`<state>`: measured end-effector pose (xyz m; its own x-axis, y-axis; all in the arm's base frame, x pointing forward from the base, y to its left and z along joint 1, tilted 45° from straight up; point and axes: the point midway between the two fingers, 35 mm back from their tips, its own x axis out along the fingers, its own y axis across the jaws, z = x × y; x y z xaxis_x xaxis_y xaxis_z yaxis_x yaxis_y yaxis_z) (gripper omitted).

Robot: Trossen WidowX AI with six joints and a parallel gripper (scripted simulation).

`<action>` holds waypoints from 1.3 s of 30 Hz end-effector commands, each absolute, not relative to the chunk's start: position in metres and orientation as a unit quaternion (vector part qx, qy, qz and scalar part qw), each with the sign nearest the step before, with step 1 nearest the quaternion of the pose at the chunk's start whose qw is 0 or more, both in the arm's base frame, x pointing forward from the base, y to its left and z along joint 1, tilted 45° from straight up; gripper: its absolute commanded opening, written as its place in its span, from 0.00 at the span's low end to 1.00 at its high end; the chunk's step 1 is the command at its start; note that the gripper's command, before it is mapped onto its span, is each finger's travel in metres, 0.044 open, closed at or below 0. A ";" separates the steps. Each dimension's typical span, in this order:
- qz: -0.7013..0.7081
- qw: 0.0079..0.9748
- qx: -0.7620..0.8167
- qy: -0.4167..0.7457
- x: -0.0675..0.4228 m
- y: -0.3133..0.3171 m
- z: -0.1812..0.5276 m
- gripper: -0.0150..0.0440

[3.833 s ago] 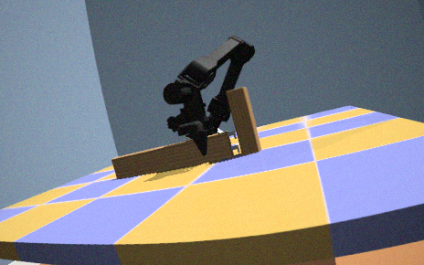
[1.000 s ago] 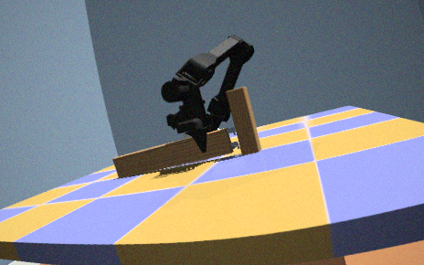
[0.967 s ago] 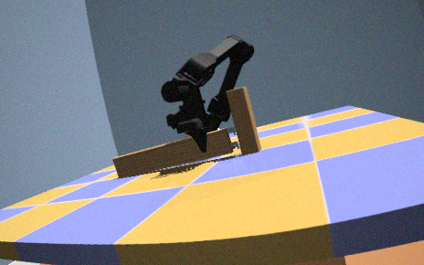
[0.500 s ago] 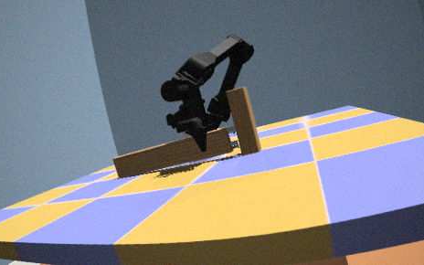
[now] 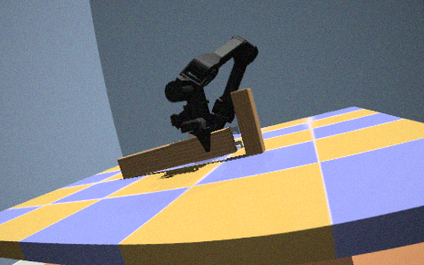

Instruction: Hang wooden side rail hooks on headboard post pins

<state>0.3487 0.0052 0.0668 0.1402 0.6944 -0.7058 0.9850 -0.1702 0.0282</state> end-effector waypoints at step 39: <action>-0.287 0.256 0.713 0.586 0.347 -0.001 0.073 0.25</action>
<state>0.3475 0.0020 0.0696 0.1390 0.6954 -0.7051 0.9849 -0.1712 0.0252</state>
